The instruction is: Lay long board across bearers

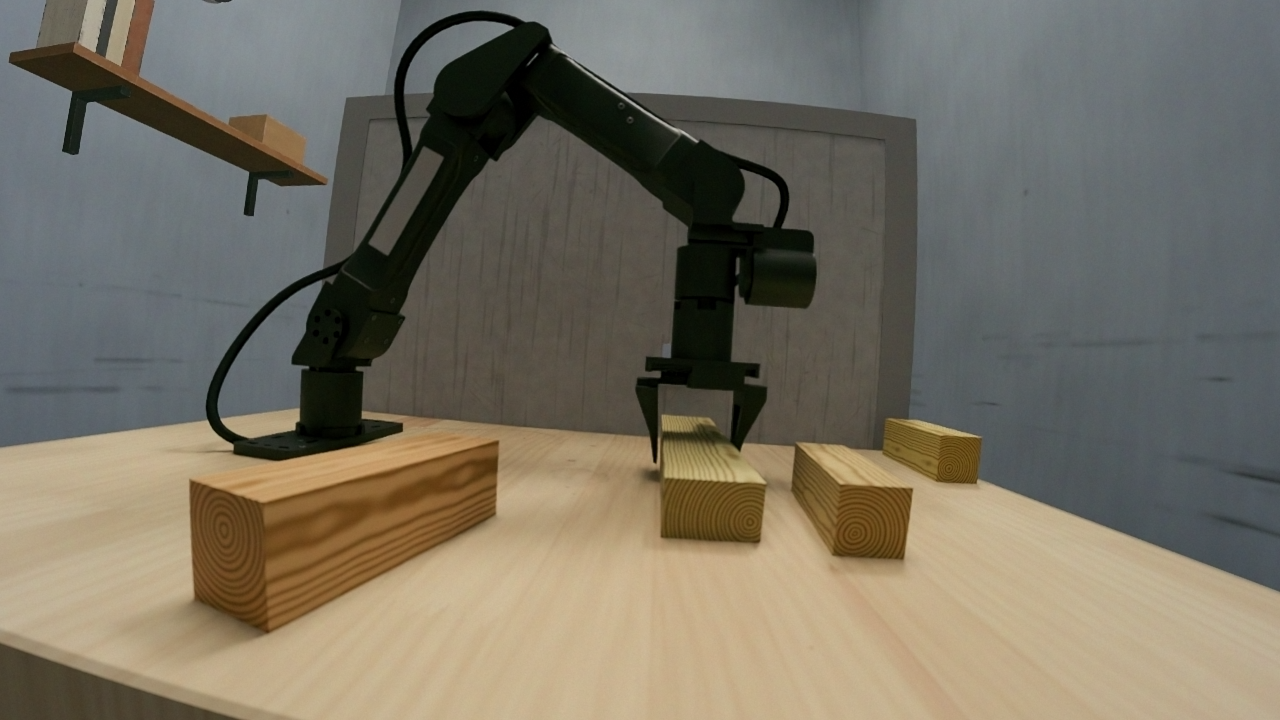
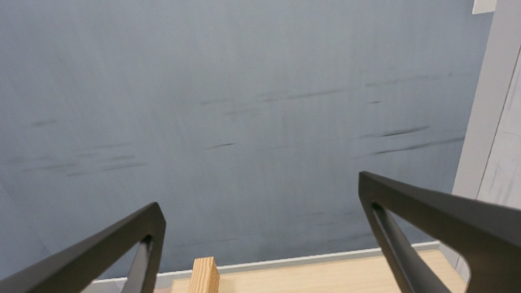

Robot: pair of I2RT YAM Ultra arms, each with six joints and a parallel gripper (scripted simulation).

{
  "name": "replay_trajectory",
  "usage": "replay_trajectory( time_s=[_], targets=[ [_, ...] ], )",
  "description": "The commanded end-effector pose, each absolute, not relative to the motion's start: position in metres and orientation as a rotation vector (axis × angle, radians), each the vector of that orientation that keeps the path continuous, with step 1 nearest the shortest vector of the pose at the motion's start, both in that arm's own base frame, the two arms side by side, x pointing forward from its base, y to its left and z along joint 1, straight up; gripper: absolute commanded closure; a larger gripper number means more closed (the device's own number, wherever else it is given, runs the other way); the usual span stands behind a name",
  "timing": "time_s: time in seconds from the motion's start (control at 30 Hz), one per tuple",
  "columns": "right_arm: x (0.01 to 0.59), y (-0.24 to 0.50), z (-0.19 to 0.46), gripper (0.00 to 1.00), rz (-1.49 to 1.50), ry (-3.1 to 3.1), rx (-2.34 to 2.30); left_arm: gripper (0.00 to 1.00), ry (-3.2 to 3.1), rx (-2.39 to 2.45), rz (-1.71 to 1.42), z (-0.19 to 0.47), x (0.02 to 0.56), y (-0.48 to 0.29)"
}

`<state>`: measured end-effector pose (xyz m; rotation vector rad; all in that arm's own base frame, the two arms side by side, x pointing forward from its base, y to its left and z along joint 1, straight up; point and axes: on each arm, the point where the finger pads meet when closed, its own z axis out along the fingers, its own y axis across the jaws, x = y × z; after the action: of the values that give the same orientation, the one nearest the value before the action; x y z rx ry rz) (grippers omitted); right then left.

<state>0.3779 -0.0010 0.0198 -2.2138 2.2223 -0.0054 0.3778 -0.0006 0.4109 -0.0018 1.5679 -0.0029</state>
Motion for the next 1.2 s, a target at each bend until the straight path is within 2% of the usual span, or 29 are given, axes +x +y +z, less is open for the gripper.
replay_trajectory(
  time_s=[0.0,0.8,1.17],
  targets=[
    [0.389,-0.001,0.043,0.24,-0.059,2.192,-2.177,0.00,1.502,-0.019,-0.003,0.441,0.363,0.002],
    [0.389,-0.001,0.054,0.24,-0.062,2.189,-2.177,0.00,1.502,-0.019,-0.003,0.441,0.363,0.002],
    [0.379,-0.002,0.096,0.24,-0.026,2.203,-2.195,0.00,1.502,-0.019,-0.003,0.441,0.363,0.002]
  ],
)
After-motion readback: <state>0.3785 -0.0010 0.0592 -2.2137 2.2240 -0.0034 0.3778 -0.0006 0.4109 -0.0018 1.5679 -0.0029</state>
